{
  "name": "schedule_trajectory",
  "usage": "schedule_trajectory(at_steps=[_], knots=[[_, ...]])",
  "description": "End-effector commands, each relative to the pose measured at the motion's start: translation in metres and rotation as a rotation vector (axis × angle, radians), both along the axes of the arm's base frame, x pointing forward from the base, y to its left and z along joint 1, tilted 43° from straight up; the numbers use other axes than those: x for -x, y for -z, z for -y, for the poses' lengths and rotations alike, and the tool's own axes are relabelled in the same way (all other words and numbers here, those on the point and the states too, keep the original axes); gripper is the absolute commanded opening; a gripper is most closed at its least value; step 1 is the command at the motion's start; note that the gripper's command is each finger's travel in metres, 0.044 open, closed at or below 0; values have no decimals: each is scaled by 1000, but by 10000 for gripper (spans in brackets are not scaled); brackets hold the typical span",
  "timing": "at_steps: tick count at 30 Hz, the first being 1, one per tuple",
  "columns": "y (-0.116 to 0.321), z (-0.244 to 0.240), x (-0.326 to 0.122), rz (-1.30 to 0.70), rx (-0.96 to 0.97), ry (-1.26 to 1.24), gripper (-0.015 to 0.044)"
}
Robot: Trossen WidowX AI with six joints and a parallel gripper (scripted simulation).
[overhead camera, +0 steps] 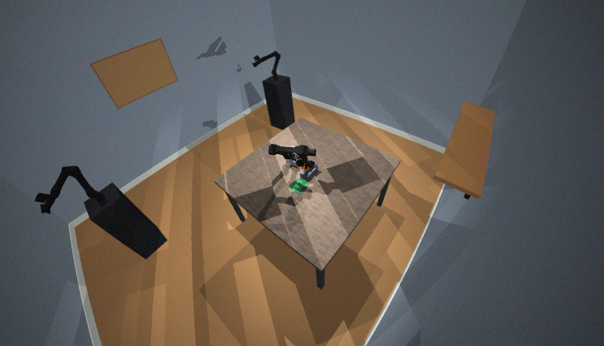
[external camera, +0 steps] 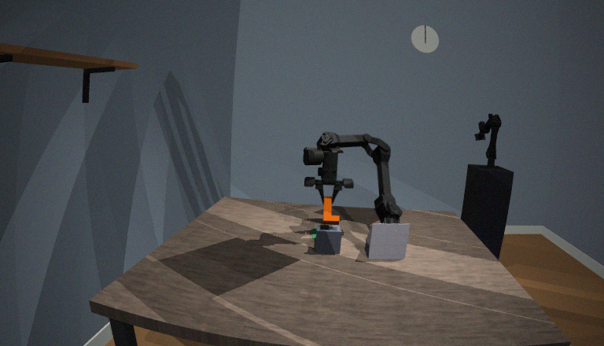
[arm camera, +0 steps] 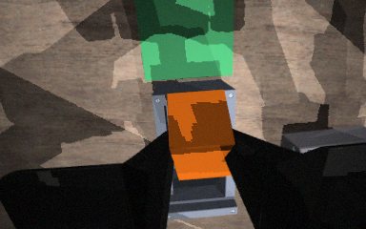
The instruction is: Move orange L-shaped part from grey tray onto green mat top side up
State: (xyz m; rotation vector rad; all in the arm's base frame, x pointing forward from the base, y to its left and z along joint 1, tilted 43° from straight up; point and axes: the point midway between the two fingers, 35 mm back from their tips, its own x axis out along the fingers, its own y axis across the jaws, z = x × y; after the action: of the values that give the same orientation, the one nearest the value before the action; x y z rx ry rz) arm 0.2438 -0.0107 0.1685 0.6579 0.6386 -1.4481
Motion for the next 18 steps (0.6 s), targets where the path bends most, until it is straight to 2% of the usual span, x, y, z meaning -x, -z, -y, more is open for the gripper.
schedule_trajectory(at_steps=[1, 18], knots=[[-15, 15, 1, 5, 4, -4, 0], [-73, 77, 9, 7, 8, -3, 0]])
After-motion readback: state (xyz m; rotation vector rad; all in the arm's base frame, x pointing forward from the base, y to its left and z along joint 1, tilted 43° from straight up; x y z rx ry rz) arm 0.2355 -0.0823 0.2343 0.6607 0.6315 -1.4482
